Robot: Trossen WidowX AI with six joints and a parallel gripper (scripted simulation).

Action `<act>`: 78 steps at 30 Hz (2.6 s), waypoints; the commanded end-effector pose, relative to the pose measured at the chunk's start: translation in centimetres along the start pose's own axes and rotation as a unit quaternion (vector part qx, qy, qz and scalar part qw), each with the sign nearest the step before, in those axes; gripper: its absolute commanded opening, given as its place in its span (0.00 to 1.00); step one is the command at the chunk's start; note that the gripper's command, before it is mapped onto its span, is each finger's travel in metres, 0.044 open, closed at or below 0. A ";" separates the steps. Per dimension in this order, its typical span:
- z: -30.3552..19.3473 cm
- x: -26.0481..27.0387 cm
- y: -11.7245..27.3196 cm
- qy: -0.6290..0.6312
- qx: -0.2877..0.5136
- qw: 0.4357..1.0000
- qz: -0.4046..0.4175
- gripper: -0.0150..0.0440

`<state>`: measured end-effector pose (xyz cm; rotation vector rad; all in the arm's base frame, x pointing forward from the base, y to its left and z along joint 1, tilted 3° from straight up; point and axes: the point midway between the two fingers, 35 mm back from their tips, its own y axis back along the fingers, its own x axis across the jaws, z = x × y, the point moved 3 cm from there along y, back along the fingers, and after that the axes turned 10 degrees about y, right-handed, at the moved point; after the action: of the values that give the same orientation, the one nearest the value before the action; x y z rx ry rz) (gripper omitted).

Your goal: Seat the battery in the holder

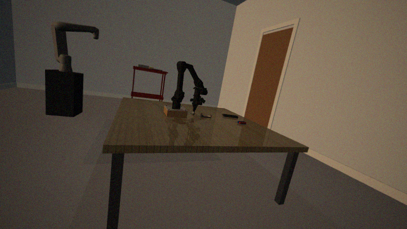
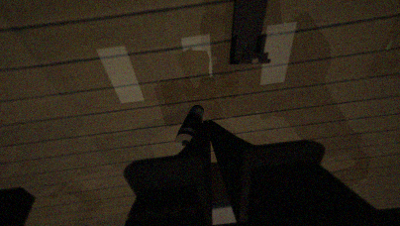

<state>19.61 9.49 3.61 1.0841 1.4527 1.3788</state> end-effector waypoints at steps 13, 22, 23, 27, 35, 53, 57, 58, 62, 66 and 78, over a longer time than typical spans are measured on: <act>0.4 2.6 0.0 -0.001 -0.001 1.000 0.003 0.25; 0.4 3.5 0.0 -0.001 -0.001 1.000 0.003 0.25; 0.4 3.5 0.0 -0.001 -0.001 1.000 0.003 0.25; 0.6 3.4 1.9 0.001 0.000 1.000 0.002 0.25; 0.5 3.4 7.9 -0.001 -0.001 1.000 0.003 0.25; 0.8 4.2 5.7 -0.251 -0.001 0.968 0.003 0.57; 0.9 4.7 4.0 -0.426 0.000 0.905 0.004 0.63; 0.9 4.8 3.6 -0.468 0.000 0.884 0.004 0.63; 0.9 5.3 2.0 -0.623 0.001 0.782 0.004 0.63; 0.8 5.6 1.0 -0.709 0.002 0.705 0.004 0.63; 0.9 5.6 0.6 -0.709 0.002 0.705 0.004 0.63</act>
<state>18.98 15.12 4.46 1.5499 0.2508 0.1897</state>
